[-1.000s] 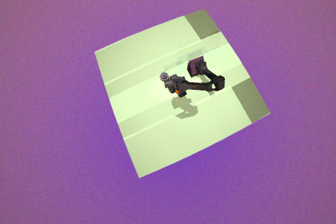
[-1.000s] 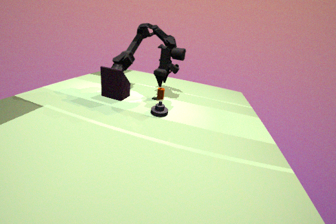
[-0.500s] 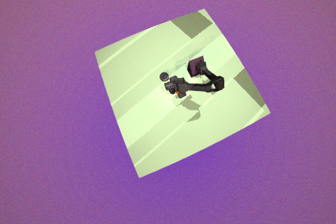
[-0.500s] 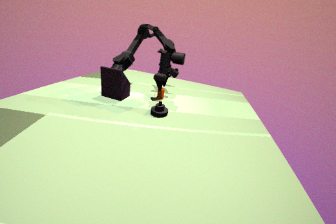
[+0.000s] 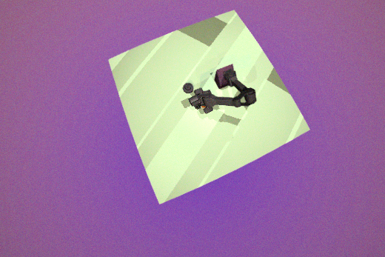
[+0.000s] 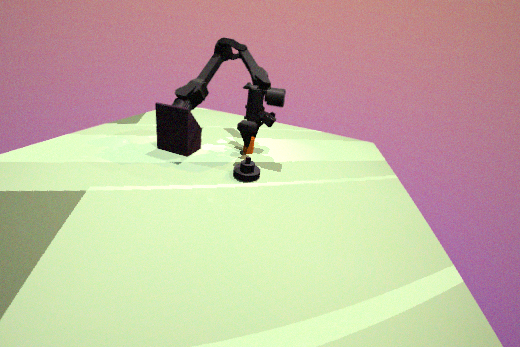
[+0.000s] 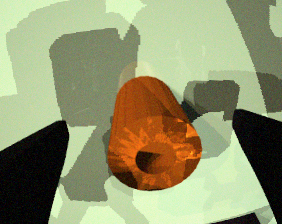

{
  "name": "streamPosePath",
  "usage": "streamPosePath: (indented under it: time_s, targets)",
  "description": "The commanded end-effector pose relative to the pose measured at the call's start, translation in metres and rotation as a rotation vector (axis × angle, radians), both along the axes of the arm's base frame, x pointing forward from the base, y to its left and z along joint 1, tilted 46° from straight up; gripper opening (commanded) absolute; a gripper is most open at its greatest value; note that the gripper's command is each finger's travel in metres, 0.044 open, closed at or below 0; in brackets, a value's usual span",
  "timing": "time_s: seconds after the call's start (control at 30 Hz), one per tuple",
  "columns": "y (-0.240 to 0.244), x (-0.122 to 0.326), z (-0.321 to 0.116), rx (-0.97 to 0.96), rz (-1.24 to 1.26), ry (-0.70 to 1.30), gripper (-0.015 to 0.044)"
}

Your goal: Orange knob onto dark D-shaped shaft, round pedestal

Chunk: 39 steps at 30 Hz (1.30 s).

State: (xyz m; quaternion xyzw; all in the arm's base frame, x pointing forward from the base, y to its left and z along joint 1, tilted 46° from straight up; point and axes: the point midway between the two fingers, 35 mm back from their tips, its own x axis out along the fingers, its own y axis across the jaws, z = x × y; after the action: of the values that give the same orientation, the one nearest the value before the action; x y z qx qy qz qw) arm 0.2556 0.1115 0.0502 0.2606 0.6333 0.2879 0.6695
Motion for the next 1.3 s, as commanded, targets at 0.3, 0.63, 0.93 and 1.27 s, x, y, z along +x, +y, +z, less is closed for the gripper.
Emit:
streamPosePath:
  time_s: [0.3,0.63,0.93,1.27]
  targets:
    - [0.016,-0.004,-0.015,0.007,0.000,0.014,0.0440]
    - [0.023,-0.005,-0.020,0.010,0.000,0.014,0.0361]
    - [0.023,-0.005,-0.020,0.010,0.000,0.014,0.0164]
    - [0.005,-0.001,-0.008,-0.009,0.001,0.023,0.0000]
